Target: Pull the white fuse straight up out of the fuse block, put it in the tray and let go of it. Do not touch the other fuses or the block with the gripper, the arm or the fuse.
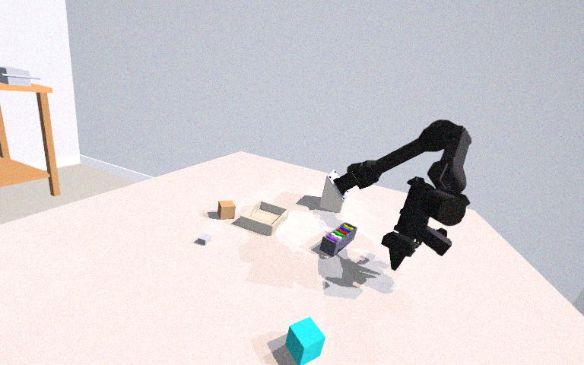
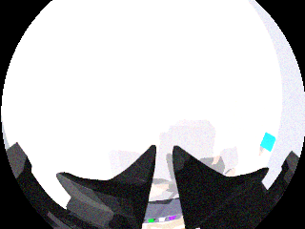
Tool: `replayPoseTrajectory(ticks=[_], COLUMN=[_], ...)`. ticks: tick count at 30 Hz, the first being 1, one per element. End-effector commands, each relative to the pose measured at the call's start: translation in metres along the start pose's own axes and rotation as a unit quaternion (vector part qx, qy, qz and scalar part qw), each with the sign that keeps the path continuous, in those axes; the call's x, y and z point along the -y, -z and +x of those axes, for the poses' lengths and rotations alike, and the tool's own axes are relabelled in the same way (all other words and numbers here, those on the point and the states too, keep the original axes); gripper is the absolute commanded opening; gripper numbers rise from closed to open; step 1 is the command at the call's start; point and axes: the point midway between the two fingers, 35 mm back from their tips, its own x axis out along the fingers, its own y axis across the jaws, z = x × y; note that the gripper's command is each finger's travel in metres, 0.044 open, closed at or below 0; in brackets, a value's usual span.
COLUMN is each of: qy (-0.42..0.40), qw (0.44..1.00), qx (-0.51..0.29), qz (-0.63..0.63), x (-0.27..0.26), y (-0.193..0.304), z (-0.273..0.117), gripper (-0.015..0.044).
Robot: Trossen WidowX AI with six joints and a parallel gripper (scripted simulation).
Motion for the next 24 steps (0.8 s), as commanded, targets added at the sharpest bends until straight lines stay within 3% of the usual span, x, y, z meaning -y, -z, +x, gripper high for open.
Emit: replayPoseTrajectory(ticks=[1, 9, 24], qy=[-0.026, -0.069, -0.07], qw=[0.999, 0.997, 0.997], qx=[-0.029, -0.015, -0.014], qz=[-0.006, -0.013, -0.013], x=[0.018, 0.024, 0.023], y=[0.067, 0.156, 0.158], z=[-0.016, -0.049, -0.042], gripper=[0.0074, 0.0074, 0.0074])
